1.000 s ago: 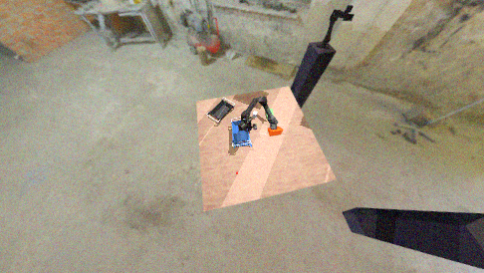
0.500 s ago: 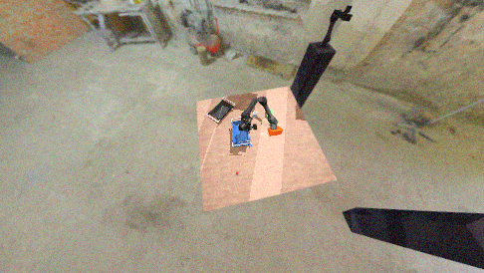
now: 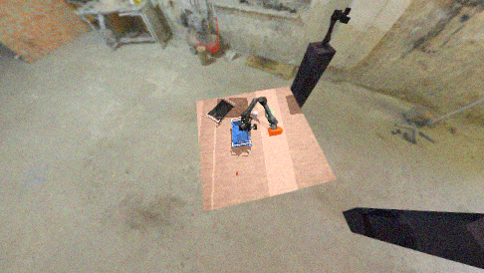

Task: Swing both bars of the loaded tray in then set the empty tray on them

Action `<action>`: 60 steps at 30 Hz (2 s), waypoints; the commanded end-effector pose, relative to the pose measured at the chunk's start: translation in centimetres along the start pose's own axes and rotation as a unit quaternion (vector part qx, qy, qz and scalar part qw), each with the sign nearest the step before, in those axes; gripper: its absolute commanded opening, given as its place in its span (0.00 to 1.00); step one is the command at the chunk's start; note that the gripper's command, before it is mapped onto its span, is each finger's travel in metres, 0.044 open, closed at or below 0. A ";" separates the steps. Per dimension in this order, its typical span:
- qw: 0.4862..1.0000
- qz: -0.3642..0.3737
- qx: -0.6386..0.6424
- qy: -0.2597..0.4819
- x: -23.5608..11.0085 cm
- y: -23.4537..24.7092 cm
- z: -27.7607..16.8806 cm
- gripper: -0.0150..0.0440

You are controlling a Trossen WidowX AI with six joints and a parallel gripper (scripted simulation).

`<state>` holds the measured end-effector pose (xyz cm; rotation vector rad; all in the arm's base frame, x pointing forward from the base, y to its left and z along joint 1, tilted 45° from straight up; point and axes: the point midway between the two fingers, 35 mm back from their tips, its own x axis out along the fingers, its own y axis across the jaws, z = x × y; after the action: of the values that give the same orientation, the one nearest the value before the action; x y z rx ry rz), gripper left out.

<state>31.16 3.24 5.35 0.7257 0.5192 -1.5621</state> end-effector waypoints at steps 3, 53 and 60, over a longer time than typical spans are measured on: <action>1.000 -0.013 -0.006 0.002 0.5 -0.4 -0.3 0.25; 1.000 -0.013 -0.006 0.002 1.2 -0.7 -0.6 0.25; 1.000 -0.013 -0.006 0.002 1.2 -0.7 -0.6 0.25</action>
<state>30.93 3.02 4.59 0.7296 0.5148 -1.5622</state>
